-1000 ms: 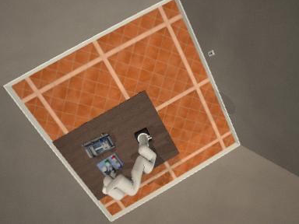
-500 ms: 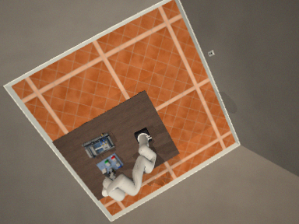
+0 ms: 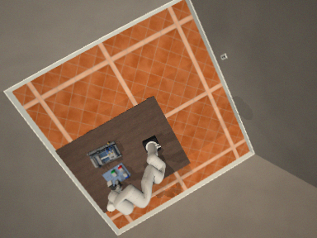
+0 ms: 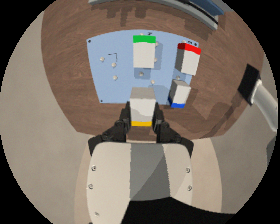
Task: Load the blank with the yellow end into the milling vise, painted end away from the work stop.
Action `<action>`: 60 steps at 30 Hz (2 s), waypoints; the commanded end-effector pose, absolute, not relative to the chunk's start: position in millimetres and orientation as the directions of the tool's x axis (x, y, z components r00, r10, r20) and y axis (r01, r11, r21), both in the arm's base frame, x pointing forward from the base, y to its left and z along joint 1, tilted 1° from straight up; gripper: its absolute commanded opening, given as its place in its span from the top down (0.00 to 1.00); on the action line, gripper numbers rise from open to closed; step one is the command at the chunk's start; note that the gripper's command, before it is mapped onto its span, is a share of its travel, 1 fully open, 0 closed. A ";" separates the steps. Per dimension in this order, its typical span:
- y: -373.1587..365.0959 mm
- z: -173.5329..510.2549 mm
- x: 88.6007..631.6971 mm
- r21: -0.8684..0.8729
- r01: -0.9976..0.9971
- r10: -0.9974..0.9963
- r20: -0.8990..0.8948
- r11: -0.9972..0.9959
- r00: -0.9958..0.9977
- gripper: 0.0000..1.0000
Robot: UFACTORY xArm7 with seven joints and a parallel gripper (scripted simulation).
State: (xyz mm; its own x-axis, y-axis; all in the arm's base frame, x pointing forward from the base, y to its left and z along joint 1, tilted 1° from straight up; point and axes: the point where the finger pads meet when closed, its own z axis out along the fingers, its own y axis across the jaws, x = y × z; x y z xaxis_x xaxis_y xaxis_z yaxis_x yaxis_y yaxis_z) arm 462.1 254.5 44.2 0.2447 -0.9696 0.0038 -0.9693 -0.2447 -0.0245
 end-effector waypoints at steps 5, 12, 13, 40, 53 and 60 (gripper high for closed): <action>255.9 69.5 463.3 -0.031 -0.969 -0.969 0.002 -0.245 0.245 1.00; 255.8 75.5 463.0 -0.031 -0.969 -0.969 0.002 -0.245 0.245 1.00; 255.8 75.5 463.0 -0.031 -0.969 -0.969 0.002 -0.245 0.245 1.00; 255.3 125.3 461.0 -0.031 -0.969 -0.969 0.002 -0.245 0.245 1.00; 255.4 123.0 461.1 -0.031 -0.969 -0.969 0.002 -0.245 0.245 1.00; 255.4 120.0 461.3 -0.031 -0.969 -0.969 0.002 -0.245 0.245 1.00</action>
State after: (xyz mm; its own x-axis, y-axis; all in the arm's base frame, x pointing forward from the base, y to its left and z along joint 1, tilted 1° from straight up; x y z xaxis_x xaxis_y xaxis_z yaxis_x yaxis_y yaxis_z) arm 459.8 254.6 119.3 0.2452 -0.9695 0.0034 -0.9691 -0.2453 -0.0254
